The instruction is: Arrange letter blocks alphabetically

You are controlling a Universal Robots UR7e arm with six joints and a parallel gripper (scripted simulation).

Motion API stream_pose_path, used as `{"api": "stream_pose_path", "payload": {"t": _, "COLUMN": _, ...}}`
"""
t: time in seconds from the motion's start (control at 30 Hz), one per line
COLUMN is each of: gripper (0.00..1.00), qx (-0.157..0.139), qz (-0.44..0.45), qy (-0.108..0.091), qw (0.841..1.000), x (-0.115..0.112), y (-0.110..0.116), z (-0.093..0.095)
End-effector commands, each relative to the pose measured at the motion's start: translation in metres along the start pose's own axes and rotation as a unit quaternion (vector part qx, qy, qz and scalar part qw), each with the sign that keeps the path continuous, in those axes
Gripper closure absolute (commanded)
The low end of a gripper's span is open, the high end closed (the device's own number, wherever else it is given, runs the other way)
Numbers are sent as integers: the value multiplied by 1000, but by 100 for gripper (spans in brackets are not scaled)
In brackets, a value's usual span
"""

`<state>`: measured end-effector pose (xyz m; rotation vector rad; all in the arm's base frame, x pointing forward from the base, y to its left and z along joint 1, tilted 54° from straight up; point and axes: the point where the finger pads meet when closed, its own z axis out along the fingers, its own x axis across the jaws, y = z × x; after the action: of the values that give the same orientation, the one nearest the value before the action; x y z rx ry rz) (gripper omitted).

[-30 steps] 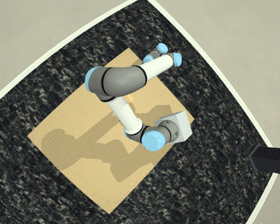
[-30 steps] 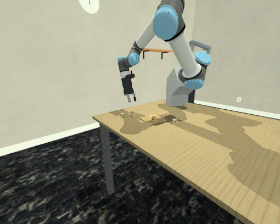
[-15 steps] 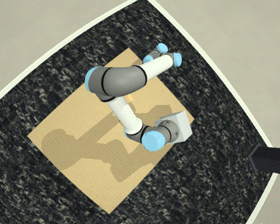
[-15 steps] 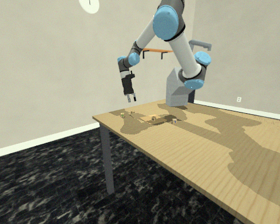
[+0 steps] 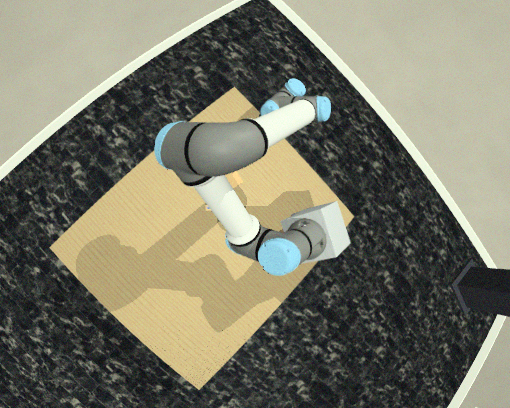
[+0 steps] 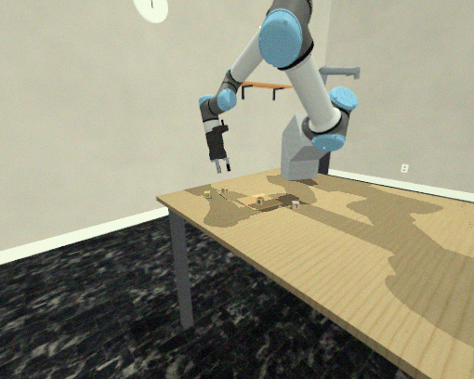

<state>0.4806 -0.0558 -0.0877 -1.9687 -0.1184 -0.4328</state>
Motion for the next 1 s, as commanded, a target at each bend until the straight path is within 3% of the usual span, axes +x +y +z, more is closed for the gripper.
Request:
{"api": "stream_pose_path", "payload": {"t": 0.0, "gripper": 0, "qx": -1, "qz": 0, "qy": 1, "qw": 1000, "x": 0, "y": 0, "z": -2}}
{"api": "stream_pose_path", "payload": {"t": 0.27, "gripper": 0, "qx": -2, "qz": -5, "qy": 0, "qw": 1000, "x": 2, "y": 0, "z": -1}}
{"api": "stream_pose_path", "payload": {"t": 0.5, "gripper": 0, "qx": -24, "qz": -73, "qy": -8, "qw": 997, "x": 15, "y": 1, "z": -7}}
{"api": "stream_pose_path", "payload": {"t": 0.97, "gripper": 0, "qx": -66, "qz": -213, "qy": -26, "qw": 975, "x": 44, "y": -2, "z": -18}}
